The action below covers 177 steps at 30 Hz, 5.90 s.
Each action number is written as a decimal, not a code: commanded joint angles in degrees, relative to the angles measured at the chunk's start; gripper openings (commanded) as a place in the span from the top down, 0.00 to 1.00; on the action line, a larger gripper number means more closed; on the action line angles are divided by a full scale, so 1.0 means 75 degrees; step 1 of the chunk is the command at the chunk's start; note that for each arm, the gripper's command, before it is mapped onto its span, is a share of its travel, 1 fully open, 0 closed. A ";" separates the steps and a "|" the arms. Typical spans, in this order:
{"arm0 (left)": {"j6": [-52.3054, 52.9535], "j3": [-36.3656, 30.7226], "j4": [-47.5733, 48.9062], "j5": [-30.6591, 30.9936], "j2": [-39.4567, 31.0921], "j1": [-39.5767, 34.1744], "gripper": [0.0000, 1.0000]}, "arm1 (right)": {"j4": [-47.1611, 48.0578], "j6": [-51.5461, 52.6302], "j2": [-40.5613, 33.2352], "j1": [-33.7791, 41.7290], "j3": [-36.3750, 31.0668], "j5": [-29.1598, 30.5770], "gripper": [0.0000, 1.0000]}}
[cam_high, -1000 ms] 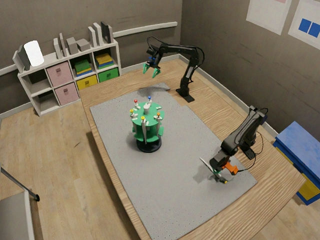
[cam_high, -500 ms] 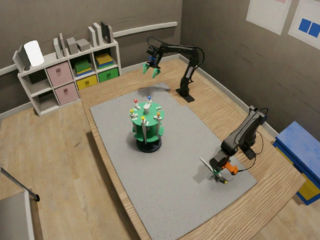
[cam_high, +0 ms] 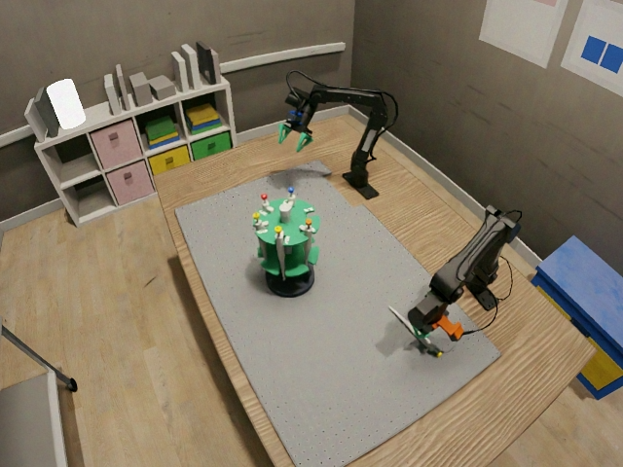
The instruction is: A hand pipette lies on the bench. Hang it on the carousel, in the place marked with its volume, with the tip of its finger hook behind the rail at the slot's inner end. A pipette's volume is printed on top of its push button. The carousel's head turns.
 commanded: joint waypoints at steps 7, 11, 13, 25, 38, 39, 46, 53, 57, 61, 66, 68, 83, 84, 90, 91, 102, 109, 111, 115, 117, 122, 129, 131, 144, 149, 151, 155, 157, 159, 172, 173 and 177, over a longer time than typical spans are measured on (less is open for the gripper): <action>0.0060 -0.0160 0.0422 -0.0099 -0.0023 0.0036 0.46 | 0.0069 -0.0080 0.0074 -0.0085 0.0077 -0.0179 0.00; 0.0062 -0.0376 0.0497 -0.0097 0.0093 0.0036 0.46 | 0.0069 -0.0080 0.0074 -0.0085 0.0077 -0.0179 0.00; 0.0062 -0.0435 0.0571 -0.0096 0.0201 0.0036 0.46 | 0.0069 -0.0080 0.0074 -0.0085 0.0077 -0.0179 0.00; 0.0059 -0.0592 0.1042 -0.0099 0.0159 0.0036 0.46 | 0.0069 -0.0080 0.0074 -0.0085 0.0077 -0.0179 0.00; 0.0056 -0.0599 0.1129 -0.0100 0.0132 0.0033 0.88 | 0.0069 -0.0080 0.0074 -0.0085 0.0077 -0.0179 0.00; 0.0050 -0.0603 0.1090 -0.0099 0.0134 0.0033 0.88 | 0.0069 -0.0080 0.0074 -0.0085 0.0077 -0.0179 0.00; 0.0050 -0.0607 0.1045 -0.0099 0.0135 0.0034 0.88 | 0.0069 -0.0080 0.0074 -0.0085 0.0077 -0.0179 0.00; 0.0050 -0.0607 0.1045 -0.0099 0.0135 0.0034 0.88 | 0.0069 -0.0080 0.0074 -0.0085 0.0077 -0.0179 0.00; 0.0050 -0.0607 0.1045 -0.0099 0.0135 0.0034 0.88 | 0.0069 -0.0080 0.0074 -0.0085 0.0077 -0.0179 0.00; 0.0050 -0.0607 0.1045 -0.0099 0.0135 0.0034 0.88 | 0.0069 -0.0080 0.0074 -0.0085 0.0077 -0.0179 0.00; 0.0050 -0.0607 0.1045 -0.0099 0.0135 0.0034 0.88 | 0.0069 -0.0080 0.0074 -0.0085 0.0077 -0.0179 0.00; 0.0050 -0.0607 0.1045 -0.0099 0.0135 0.0034 0.88 | 0.0069 -0.0080 0.0074 -0.0085 0.0077 -0.0179 0.00; 0.0050 -0.0607 0.1045 -0.0099 0.0135 0.0034 0.88 | 0.0069 -0.0080 0.0074 -0.0085 0.0077 -0.0179 0.00; 0.0050 -0.0607 0.1045 -0.0099 0.0135 0.0034 0.88 | 0.0069 -0.0080 0.0074 -0.0085 0.0077 -0.0179 0.00; 0.0050 -0.0607 0.1045 -0.0099 0.0135 0.0034 0.88 | 0.0069 -0.0080 0.0074 -0.0085 0.0077 -0.0179 0.00; 0.0050 -0.0607 0.1045 -0.0099 0.0135 0.0034 0.88 | 0.0069 -0.0080 0.0074 -0.0085 0.0077 -0.0179 0.00; 0.0051 -0.0481 0.0934 -0.0099 0.0108 0.0035 0.88 | 0.0069 -0.0080 0.0074 -0.0085 0.0077 -0.0179 0.00; 0.0049 -0.0255 0.0560 -0.0099 -0.0047 0.0034 0.88 | 0.0069 -0.0080 0.0074 -0.0085 0.0077 -0.0179 0.00; 0.0049 -0.0218 0.0503 -0.0099 -0.0066 0.0033 0.88 | 0.0069 -0.0080 0.0074 -0.0085 0.0077 -0.0179 0.00; 0.0050 -0.0081 0.0320 -0.0099 -0.0113 0.0034 0.88 | 0.0069 -0.0080 0.0074 -0.0085 0.0077 -0.0179 0.00; 0.0050 0.0001 0.0206 -0.0099 -0.0146 0.0034 0.88 | 0.0069 -0.0080 0.0074 -0.0085 0.0077 -0.0179 0.00; 0.0050 0.0213 -0.0081 -0.0099 -0.0222 0.0034 0.88 | 0.0069 -0.0080 0.0074 -0.0085 0.0077 -0.0179 0.00; 0.0050 0.0444 -0.0375 -0.0099 -0.0285 0.0034 0.88 | 0.0069 -0.0080 0.0074 -0.0085 0.0077 -0.0179 0.00; 0.0050 0.0548 -0.0500 -0.0099 -0.0305 0.0034 0.88 | 0.0069 -0.0080 0.0074 -0.0085 0.0077 -0.0179 0.00; 0.0050 0.1202 -0.1260 -0.0098 -0.0414 0.0034 0.88 | 0.0069 -0.0080 0.0074 -0.0085 0.0077 -0.0179 0.00; 0.0050 0.1376 -0.1447 -0.0099 -0.0424 0.0034 0.88 | 0.0069 -0.0080 0.0074 -0.0085 0.0077 -0.0179 0.00; 0.0050 0.1482 -0.1562 -0.0099 -0.0435 0.0034 0.88 | 0.0069 -0.0080 0.0074 -0.0085 0.0077 -0.0179 0.00; 0.0050 0.1710 -0.1799 -0.0099 -0.0444 0.0034 0.88 | 0.0069 -0.0080 0.0074 -0.0085 0.0077 -0.0179 0.00; 0.0050 0.1804 -0.1893 -0.0099 -0.0442 0.0034 0.88 | 0.0069 -0.0080 0.0074 -0.0085 0.0077 -0.0179 0.00; 0.0050 0.1820 -0.1905 -0.0099 -0.0434 0.0034 0.88 | 0.0069 -0.0080 0.0074 -0.0085 0.0077 -0.0179 0.00; 0.0101 0.1930 -0.1940 -0.0225 -0.0429 -0.0270 0.88 | 0.0069 -0.0080 0.0074 -0.0085 0.0077 -0.0179 0.00; 0.0132 0.2028 -0.1963 -0.0351 -0.0426 -0.0470 0.88 | 0.0069 -0.0080 0.0074 -0.0085 0.0077 -0.0179 0.00; 0.0285 0.2537 -0.2105 -0.0894 -0.0042 -0.1272 0.88 | 0.0069 -0.0080 0.0074 -0.0085 0.0077 -0.0179 0.00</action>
